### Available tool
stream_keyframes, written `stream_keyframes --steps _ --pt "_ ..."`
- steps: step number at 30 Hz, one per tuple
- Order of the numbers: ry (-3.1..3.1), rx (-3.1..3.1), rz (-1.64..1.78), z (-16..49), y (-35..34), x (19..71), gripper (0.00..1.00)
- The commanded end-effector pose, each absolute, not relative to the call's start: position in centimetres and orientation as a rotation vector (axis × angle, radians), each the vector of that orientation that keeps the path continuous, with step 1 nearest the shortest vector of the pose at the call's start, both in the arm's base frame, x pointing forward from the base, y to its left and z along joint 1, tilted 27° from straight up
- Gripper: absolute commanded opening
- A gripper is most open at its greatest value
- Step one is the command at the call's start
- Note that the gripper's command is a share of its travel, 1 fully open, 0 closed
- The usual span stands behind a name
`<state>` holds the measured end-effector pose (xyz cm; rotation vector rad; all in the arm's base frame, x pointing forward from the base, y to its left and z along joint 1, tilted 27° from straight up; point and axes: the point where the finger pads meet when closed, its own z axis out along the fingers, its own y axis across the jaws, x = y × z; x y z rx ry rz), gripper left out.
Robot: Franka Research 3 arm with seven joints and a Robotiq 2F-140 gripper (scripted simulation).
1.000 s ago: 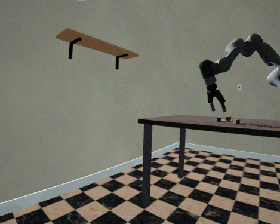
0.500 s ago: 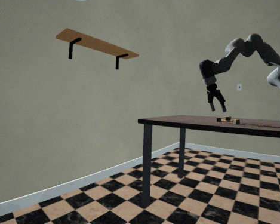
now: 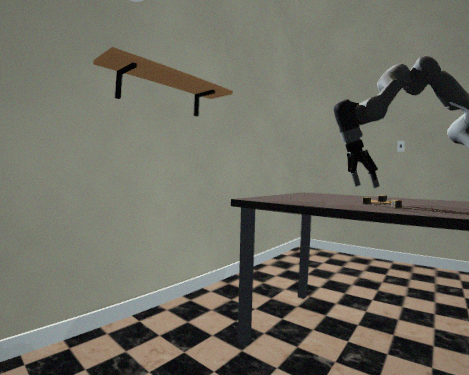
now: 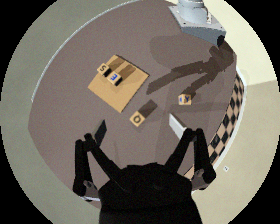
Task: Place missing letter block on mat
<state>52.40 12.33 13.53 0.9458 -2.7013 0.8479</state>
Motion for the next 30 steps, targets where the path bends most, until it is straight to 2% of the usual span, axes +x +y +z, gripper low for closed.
stream_keyframes --steps 1,13,30 --pt "-2.703 0.942 0.851 13.5 12.3 52.4 1.0" --pt "-2.69 0.963 0.838 13.8 12.0 52.5 1.0" --pt "-2.536 1.215 0.679 17.6 9.7 53.8 1.0"
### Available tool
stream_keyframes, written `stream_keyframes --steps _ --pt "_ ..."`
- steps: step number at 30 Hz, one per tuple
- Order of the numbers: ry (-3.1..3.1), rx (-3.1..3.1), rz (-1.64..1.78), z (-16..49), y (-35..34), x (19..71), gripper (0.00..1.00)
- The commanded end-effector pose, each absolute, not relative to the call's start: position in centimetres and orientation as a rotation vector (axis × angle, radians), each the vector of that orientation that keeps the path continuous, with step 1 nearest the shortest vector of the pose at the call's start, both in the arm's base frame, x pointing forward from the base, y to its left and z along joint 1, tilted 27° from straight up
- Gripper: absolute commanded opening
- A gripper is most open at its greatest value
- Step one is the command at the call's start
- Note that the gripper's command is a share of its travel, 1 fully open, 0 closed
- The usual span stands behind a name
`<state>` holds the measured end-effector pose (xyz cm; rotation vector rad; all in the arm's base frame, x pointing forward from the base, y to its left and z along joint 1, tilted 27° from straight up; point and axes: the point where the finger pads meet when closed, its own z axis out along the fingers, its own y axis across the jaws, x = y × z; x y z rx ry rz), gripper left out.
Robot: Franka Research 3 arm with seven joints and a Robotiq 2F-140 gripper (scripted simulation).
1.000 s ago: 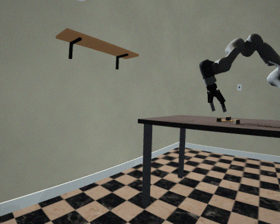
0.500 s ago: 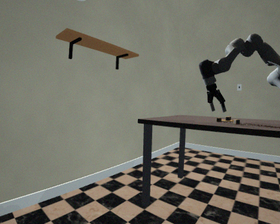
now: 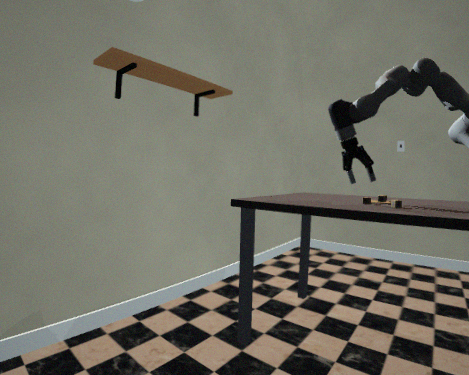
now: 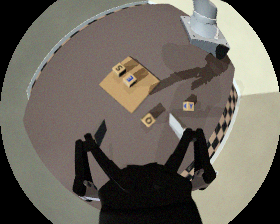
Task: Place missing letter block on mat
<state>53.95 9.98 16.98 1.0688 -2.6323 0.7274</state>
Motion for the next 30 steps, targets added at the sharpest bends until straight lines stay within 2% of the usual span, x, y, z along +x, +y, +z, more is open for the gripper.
stream_keyframes --steps 1,30 --pt "-2.528 1.228 0.671 17.8 9.6 53.9 1.0" --pt "-2.326 1.567 0.451 22.8 6.9 55.0 1.0"
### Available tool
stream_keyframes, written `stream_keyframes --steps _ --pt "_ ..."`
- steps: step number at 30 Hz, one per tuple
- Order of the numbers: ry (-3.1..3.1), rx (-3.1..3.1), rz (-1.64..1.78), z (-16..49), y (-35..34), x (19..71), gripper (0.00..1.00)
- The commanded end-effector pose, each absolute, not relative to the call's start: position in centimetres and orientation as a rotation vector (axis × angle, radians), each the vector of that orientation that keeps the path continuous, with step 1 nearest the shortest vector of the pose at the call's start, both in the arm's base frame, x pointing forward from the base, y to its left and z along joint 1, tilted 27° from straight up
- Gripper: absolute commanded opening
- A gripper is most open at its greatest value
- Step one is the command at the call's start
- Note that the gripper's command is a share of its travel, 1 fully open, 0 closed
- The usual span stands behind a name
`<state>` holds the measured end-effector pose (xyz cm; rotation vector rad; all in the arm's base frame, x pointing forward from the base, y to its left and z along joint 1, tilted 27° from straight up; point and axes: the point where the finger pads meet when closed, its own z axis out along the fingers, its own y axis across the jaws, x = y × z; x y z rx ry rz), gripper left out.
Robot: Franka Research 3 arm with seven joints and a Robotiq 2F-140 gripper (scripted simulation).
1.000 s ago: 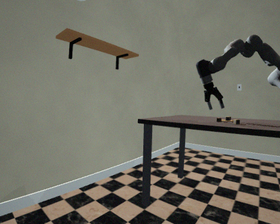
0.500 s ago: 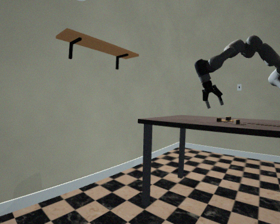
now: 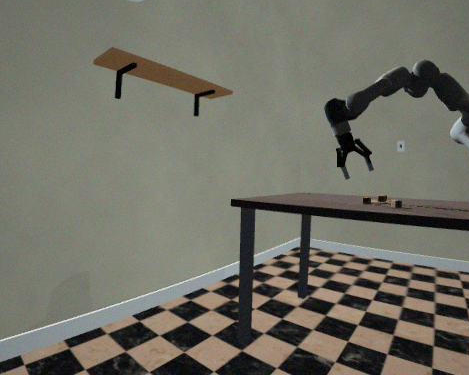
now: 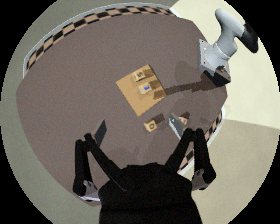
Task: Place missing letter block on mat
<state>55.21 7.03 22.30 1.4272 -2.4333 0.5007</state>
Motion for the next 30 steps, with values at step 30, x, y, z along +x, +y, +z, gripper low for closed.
stream_keyframes --steps 30 --pt "-2.096 1.933 0.243 28.0 4.6 55.7 1.0"
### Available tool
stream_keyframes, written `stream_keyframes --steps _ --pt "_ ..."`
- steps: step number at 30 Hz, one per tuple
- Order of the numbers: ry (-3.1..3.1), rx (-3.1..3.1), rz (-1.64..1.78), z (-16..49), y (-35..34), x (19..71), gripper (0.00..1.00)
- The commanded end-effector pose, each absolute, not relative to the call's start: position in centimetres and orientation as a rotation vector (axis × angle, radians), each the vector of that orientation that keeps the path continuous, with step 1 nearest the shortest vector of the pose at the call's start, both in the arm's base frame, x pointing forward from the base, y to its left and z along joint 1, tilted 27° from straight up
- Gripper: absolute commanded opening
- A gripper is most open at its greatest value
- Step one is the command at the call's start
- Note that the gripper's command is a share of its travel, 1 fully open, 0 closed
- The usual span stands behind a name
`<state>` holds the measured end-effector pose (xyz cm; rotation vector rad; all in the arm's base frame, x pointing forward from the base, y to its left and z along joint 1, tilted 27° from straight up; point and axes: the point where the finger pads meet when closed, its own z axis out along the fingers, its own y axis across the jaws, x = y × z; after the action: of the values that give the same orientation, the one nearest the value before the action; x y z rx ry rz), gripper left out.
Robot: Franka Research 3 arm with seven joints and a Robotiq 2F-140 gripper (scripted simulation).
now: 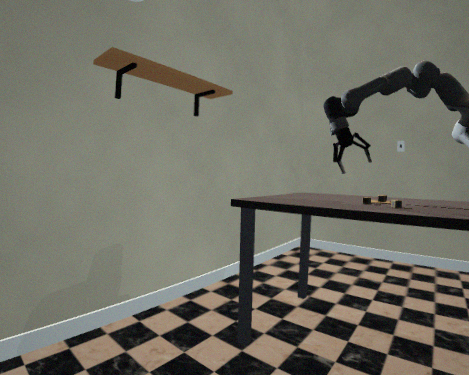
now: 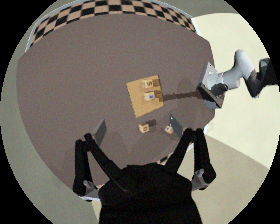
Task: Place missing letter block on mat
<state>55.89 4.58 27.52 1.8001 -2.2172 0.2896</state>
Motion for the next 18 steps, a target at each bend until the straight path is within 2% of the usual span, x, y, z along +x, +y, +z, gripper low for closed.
stream_keyframes --steps 1,18 --pt "-2.088 1.946 0.237 28.1 4.5 55.7 1.0" --pt "-1.937 2.16 0.14 31.2 3.4 55.9 1.0"
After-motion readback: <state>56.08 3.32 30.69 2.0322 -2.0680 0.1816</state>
